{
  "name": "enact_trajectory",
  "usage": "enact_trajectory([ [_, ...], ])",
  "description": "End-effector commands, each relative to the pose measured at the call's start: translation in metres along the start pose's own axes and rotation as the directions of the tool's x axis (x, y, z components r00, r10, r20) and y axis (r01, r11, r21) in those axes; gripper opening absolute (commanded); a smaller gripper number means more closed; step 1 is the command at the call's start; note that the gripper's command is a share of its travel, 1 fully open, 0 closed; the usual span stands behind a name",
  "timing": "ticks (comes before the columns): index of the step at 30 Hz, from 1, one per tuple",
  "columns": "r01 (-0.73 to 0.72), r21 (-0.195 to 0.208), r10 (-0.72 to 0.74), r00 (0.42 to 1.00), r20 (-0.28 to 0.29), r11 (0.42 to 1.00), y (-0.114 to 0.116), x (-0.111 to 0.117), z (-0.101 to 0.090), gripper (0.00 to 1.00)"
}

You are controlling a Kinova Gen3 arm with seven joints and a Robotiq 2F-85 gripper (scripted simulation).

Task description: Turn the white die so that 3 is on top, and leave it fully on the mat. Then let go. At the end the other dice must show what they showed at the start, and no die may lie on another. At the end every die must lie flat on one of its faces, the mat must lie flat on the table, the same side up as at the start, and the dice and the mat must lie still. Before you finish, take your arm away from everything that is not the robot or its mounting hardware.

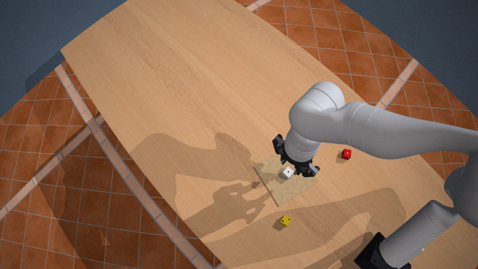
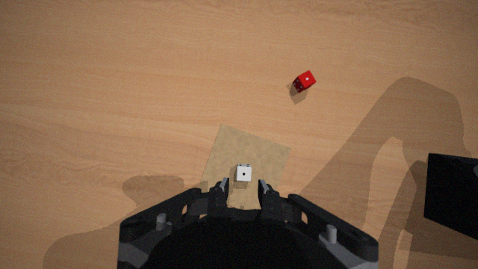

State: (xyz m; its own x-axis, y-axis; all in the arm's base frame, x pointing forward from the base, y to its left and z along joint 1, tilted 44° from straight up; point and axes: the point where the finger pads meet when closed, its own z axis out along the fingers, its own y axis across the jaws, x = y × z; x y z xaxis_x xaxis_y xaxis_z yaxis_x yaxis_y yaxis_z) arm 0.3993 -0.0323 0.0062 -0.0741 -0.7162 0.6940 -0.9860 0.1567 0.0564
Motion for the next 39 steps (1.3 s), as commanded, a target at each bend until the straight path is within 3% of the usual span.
enact_trajectory([
  [1, -0.001, -0.002, 0.001, 1.0, -0.001, 1.0, 0.0, 0.001, 0.004, 0.41],
  [19, -0.001, -0.002, 0.001, 1.0, -0.001, 1.0, 0.001, 0.001, 0.029, 0.41],
  [39, -0.001, -0.002, 0.001, 1.0, -0.001, 1.0, 0.001, 0.002, 0.042, 0.41],
])
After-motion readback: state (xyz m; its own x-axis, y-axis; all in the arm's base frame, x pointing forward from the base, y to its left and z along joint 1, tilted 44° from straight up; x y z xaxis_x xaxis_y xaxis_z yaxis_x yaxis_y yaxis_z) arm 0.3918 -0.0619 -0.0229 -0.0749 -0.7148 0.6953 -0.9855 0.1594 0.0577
